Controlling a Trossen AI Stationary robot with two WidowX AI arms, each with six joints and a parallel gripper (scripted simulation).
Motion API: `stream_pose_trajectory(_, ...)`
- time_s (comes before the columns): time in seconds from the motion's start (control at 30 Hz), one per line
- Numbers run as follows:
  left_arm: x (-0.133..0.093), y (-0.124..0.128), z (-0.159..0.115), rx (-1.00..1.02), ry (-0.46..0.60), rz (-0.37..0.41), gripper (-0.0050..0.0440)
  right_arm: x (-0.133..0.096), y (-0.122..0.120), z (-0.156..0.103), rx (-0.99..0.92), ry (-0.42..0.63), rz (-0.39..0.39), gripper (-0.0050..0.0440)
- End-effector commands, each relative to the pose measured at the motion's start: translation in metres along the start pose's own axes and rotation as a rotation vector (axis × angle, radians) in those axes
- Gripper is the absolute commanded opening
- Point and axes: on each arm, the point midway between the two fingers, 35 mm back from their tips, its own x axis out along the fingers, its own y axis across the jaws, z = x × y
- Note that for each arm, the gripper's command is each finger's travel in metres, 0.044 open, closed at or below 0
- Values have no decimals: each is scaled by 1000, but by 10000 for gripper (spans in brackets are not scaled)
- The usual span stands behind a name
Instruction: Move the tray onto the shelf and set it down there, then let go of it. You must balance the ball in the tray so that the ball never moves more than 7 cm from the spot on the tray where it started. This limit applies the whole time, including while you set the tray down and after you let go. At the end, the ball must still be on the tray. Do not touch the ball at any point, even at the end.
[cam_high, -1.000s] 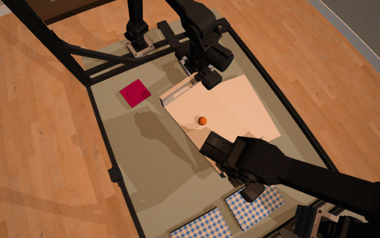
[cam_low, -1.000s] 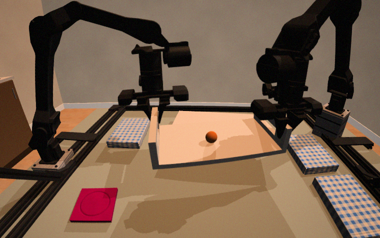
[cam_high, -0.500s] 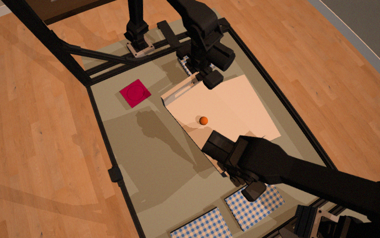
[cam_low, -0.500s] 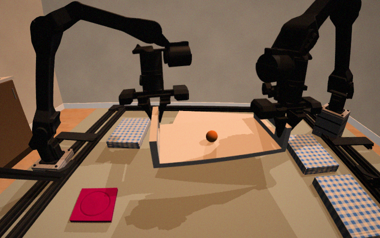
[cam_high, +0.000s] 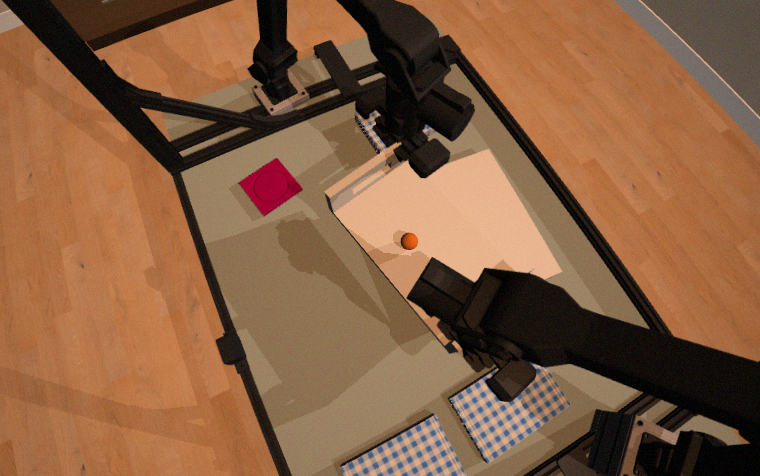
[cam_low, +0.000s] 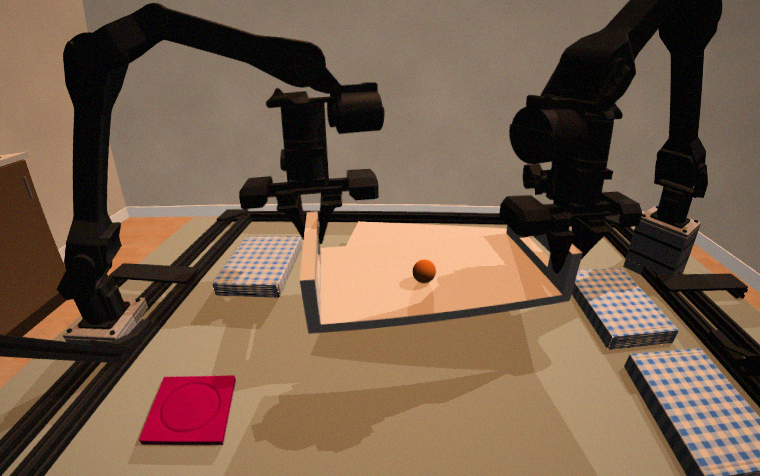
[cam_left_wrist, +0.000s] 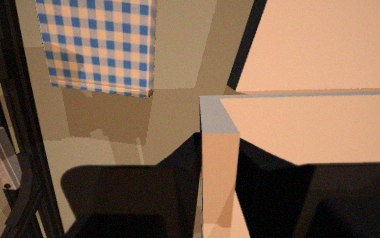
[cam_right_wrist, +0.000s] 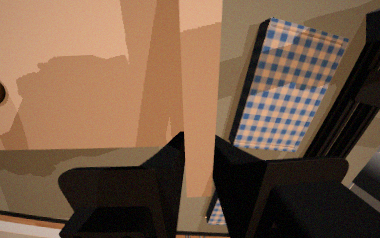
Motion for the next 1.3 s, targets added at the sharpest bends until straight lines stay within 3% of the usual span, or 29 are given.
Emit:
stream_pose_trajectory(0.0,-3,-1,2,2,5,0,20,-3,-1,2,2,11,6,20)
stream_pose_trajectory(1.27,-2,-4,14,2,11,-3,20,-4,-4,14,2,17,3,20)
